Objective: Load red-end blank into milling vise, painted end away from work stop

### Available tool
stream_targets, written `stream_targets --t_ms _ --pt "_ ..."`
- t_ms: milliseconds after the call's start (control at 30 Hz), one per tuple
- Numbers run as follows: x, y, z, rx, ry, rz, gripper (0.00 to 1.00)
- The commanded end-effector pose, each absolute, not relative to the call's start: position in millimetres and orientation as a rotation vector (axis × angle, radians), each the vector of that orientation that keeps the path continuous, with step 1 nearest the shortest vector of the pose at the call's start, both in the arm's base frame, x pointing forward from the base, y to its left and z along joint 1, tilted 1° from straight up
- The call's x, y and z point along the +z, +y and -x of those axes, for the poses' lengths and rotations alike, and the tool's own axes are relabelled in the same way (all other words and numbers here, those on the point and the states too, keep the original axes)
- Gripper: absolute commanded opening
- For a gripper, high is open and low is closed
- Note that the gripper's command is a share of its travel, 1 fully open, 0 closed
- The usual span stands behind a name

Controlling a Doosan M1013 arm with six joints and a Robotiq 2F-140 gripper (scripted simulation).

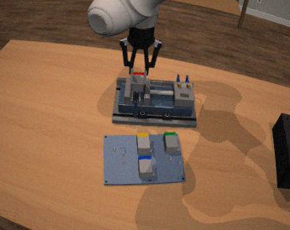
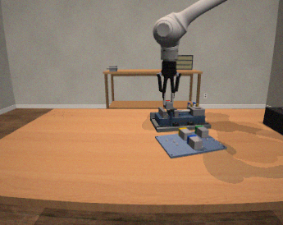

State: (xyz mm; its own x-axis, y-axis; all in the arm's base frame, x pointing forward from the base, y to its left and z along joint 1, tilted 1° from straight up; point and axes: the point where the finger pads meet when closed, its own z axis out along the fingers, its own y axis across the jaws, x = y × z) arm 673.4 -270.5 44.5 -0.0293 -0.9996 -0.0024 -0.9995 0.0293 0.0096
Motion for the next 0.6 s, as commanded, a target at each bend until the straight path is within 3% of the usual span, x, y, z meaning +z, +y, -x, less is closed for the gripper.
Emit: stream_targets --t_ms 0,567 --pt "45.0 -270.5 -673.5 -0.013 -2.250 -2.185 0.00" --pt "46.2 -270.6 -673.5 -0.013 -2.250 -2.185 0.00"
